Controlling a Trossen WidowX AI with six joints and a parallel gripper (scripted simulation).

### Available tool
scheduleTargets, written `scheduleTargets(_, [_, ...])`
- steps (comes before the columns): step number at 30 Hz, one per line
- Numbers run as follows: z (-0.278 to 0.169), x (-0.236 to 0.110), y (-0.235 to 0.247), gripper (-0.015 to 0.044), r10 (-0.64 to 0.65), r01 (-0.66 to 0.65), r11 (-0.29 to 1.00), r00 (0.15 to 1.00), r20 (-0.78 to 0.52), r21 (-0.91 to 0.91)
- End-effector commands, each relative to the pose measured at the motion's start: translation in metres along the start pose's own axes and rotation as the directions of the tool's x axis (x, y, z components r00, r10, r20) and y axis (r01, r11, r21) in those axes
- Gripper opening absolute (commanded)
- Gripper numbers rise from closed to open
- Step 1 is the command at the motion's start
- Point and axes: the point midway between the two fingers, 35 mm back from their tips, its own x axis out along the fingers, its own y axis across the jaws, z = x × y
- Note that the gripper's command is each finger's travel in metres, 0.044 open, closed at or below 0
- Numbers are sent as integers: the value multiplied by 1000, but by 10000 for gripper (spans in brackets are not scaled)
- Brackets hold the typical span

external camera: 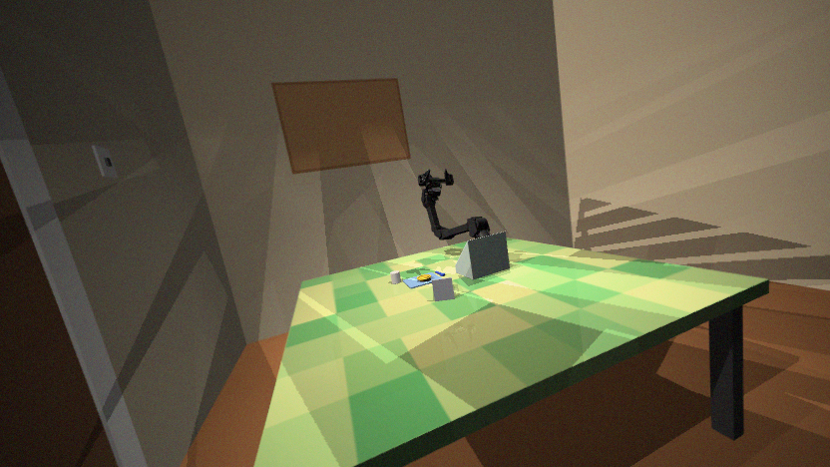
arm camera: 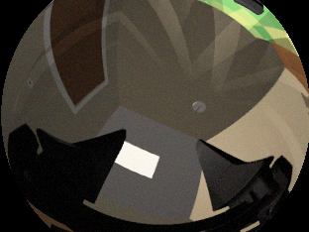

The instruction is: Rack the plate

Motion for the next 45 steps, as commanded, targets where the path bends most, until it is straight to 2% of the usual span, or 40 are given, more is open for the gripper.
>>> scheduleTargets(1, [0,1,0,400,2,-2,1000,1000,2,-4])
scheduleTargets(10, [2,33,-1,400,123,-96,976,984,128,-195])
scheduleTargets(18, [12,69,4,400,234,-116,911,936,263,-396])
scheduleTargets(30, [42,118,26,400,377,-5,778,804,460,-629])
scheduleTargets(40, [73,139,47,400,439,90,735,692,573,-672])
scheduleTargets(45, [84,139,61,400,483,96,730,629,609,-677])
